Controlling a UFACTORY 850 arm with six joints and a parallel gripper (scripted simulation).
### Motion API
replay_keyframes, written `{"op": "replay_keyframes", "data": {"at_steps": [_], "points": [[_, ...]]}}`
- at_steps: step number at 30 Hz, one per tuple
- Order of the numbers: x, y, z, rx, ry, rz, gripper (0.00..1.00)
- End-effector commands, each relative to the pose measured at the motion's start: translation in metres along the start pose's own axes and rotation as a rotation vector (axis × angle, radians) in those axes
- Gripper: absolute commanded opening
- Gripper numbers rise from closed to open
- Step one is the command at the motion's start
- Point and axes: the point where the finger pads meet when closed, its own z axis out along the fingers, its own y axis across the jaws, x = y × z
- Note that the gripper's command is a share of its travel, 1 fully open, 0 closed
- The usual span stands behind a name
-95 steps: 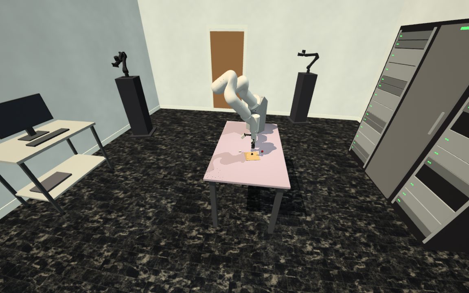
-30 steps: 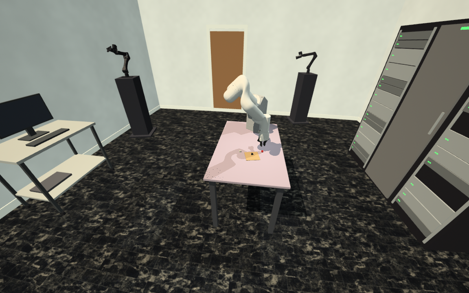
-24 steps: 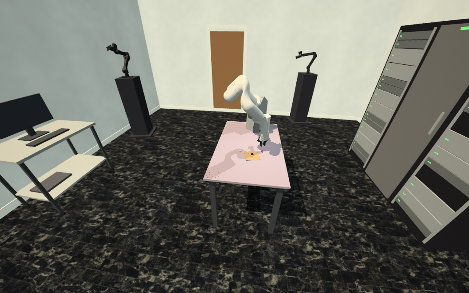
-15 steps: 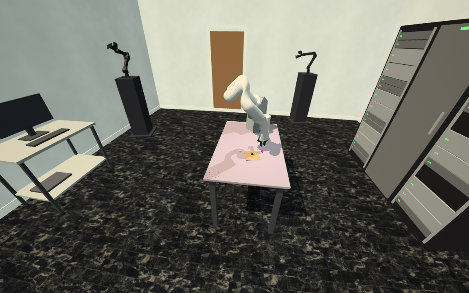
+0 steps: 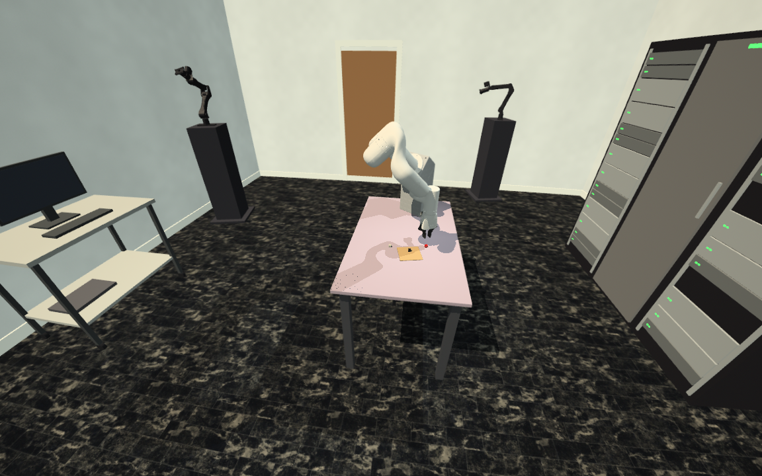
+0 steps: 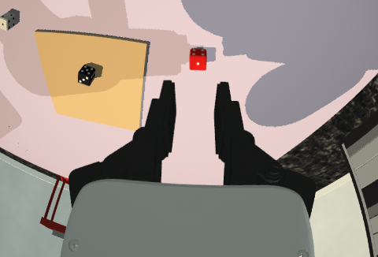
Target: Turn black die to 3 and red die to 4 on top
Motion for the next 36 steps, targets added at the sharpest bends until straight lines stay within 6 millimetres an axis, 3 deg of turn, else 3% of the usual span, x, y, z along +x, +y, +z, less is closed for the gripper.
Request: {"op": "replay_keyframes", "data": {"at_steps": [1,36], "points": [[0.0,0.0,0.001,0.0,-0.001,0.001,0.31],[0.0,0.001,0.043,0.0,-0.001,0.001,0.31]]}}
